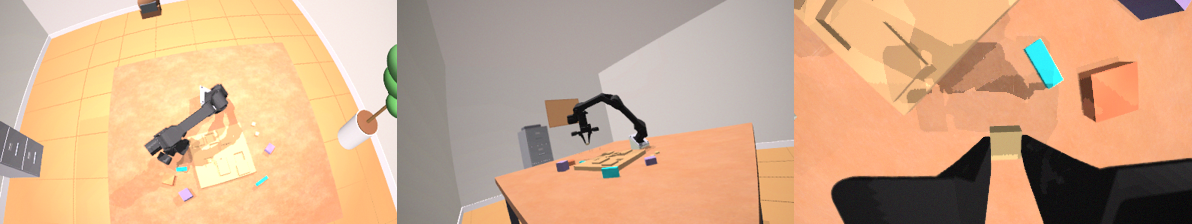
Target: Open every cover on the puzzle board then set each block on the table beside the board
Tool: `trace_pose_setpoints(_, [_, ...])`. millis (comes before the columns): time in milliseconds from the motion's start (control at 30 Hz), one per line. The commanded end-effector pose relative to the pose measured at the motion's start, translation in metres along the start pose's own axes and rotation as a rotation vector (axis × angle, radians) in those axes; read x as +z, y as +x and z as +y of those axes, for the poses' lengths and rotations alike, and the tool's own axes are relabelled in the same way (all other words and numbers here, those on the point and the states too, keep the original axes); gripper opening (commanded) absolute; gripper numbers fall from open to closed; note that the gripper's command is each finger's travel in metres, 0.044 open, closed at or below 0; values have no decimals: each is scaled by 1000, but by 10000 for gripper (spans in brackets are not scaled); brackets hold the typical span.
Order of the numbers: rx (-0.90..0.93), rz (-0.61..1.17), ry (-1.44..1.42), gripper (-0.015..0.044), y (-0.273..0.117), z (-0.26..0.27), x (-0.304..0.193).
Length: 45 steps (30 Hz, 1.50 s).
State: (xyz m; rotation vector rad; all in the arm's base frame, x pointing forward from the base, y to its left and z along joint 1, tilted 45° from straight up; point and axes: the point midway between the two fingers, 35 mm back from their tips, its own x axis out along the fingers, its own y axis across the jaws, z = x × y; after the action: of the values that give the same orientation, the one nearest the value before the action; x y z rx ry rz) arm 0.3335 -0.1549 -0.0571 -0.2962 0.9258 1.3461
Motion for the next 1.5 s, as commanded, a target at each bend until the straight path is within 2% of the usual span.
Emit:
trace_pose_setpoints(0, [-1,5,-11,80,1,-2,-7])
trace_pose_setpoints(1467, [-2,4,-11,80,72,-6,-7])
